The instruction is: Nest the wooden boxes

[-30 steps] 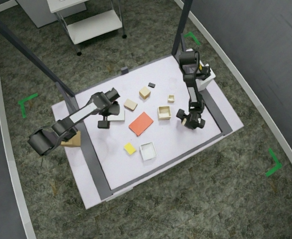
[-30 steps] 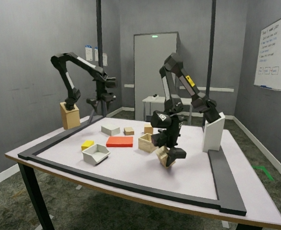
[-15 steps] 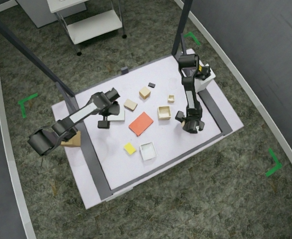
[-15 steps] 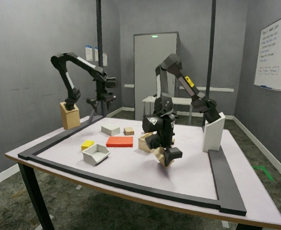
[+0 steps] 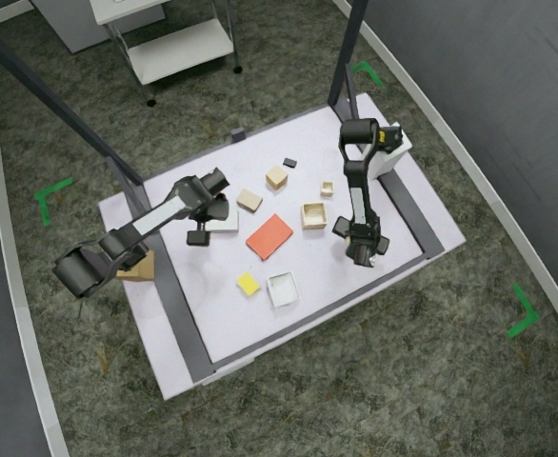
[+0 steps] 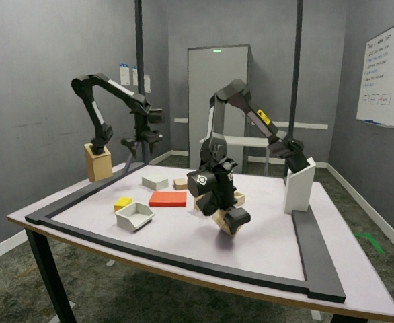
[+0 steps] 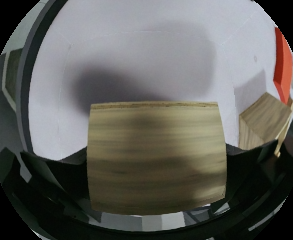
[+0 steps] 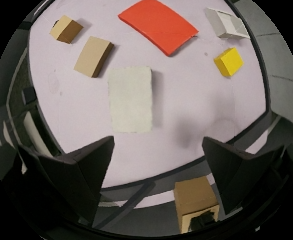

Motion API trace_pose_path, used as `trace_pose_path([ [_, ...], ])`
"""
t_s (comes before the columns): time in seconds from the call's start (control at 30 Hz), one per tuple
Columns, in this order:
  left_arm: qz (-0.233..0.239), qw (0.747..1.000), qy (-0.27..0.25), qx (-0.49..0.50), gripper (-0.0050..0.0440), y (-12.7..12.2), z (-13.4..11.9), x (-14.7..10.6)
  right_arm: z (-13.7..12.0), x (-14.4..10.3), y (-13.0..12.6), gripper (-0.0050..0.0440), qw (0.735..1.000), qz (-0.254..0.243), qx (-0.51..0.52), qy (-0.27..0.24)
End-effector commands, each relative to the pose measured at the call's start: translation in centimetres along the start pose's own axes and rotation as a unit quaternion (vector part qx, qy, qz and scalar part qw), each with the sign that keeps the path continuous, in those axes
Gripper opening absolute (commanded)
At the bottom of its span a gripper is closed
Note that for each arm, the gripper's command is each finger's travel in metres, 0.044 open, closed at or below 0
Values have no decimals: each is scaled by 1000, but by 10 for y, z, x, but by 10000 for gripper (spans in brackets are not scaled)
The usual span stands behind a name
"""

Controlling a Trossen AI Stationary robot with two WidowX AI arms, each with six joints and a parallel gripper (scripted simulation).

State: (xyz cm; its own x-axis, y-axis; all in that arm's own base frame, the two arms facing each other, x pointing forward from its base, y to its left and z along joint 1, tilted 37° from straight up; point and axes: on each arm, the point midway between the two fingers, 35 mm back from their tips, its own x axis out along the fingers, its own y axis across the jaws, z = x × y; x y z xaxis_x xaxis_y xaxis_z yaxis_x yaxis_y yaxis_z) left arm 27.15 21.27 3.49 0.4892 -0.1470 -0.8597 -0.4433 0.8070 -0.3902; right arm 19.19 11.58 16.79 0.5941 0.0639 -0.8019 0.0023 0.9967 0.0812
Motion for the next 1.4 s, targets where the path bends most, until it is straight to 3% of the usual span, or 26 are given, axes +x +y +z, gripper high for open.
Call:
trace_pose_path([
  [0.0,1,999,31,5,-50,0,7,-2,3,-4,1,400,1000,6,2,-6],
  [0.17,2,999,39,4,-50,0,8,-2,3,-4,1,400,1000,6,2,-6],
  [0.63,1,988,157,5,-50,0,18,1,3,-4,1,400,1000,6,2,-6],
  [0.83,1,986,168,4,-50,0,19,1,3,-4,1,400,1000,6,2,-6],
  [1.03,1,975,222,5,-50,-1,24,3,3,-4,1,400,1000,6,2,-6],
  [1.27,1,971,239,5,-50,-1,25,4,3,-4,1,400,1000,6,2,-6],
  [1.37,1,963,270,5,-50,-1,28,5,3,-4,1,400,1000,6,2,-6],
])
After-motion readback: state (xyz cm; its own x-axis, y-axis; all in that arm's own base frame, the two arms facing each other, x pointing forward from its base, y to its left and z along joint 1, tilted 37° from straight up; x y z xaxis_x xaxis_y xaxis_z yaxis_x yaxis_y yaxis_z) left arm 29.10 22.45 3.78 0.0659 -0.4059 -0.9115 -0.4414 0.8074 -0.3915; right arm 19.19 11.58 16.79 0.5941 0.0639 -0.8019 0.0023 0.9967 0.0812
